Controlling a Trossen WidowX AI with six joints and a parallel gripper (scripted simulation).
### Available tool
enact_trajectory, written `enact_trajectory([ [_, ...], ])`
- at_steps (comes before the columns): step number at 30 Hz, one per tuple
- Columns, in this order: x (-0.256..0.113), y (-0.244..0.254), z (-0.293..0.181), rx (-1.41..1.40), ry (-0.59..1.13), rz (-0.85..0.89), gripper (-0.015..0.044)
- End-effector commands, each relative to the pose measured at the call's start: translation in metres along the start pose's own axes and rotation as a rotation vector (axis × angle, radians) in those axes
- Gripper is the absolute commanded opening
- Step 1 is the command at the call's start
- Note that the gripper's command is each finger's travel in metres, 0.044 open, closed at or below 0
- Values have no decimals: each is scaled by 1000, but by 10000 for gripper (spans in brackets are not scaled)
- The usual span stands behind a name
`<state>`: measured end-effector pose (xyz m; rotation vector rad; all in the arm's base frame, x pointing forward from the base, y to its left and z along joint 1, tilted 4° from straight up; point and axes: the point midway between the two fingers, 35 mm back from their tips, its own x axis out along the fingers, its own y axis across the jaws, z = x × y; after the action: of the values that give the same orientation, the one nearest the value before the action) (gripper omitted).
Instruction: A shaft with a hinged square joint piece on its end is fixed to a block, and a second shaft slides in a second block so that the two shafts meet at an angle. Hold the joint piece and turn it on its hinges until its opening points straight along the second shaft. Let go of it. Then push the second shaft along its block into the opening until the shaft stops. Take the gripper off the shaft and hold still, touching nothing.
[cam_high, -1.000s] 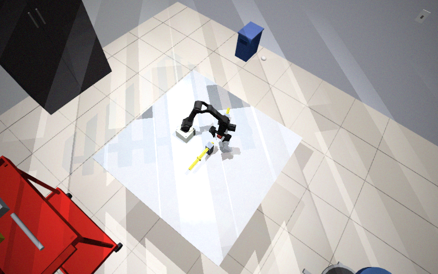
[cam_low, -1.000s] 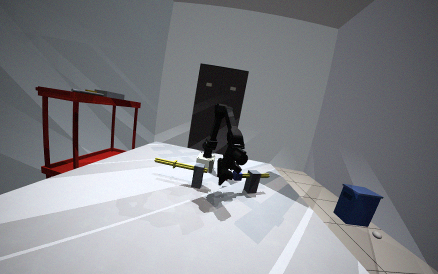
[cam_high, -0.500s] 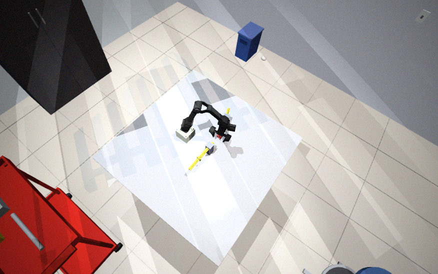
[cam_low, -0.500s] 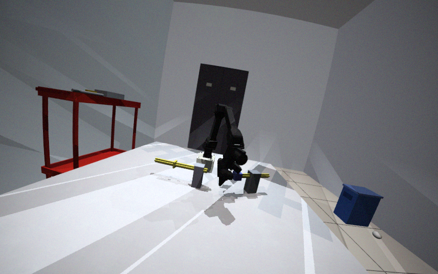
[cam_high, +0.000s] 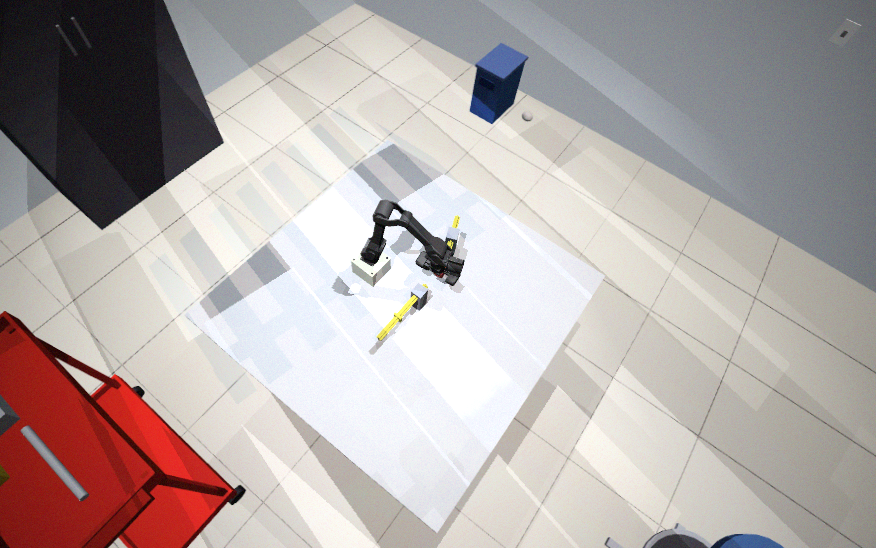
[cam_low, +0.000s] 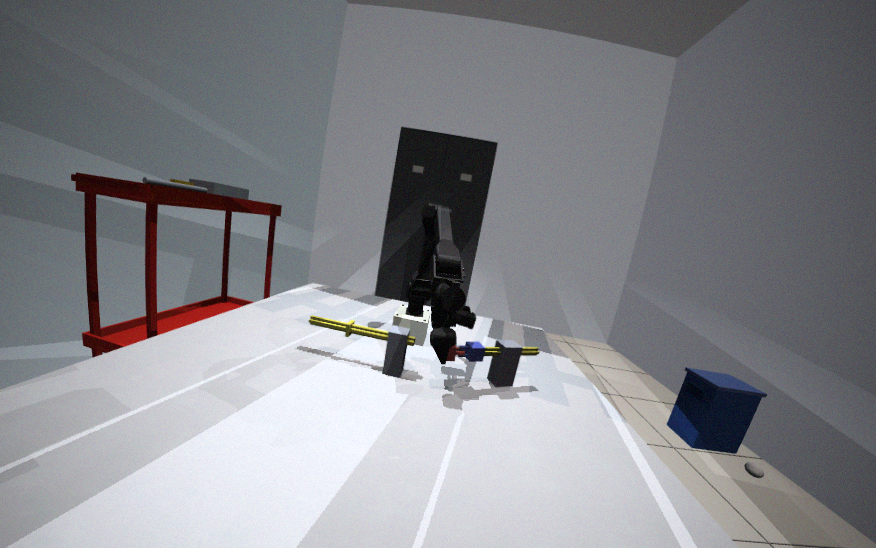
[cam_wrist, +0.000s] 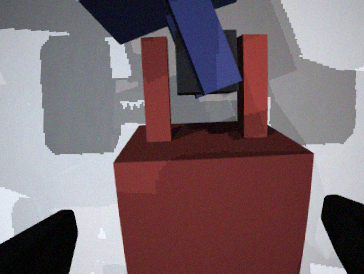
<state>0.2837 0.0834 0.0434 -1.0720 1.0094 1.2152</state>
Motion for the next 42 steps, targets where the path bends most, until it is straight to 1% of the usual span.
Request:
enact_trajectory([
  [1,-6,0,2,-5,-59,-19,440],
  [11,-6,0,2,24,-47,-11,440],
  [27,-47,-7,16,568,33,-17,440],
  [42,-89,-7,26,1071,94,-75,440],
])
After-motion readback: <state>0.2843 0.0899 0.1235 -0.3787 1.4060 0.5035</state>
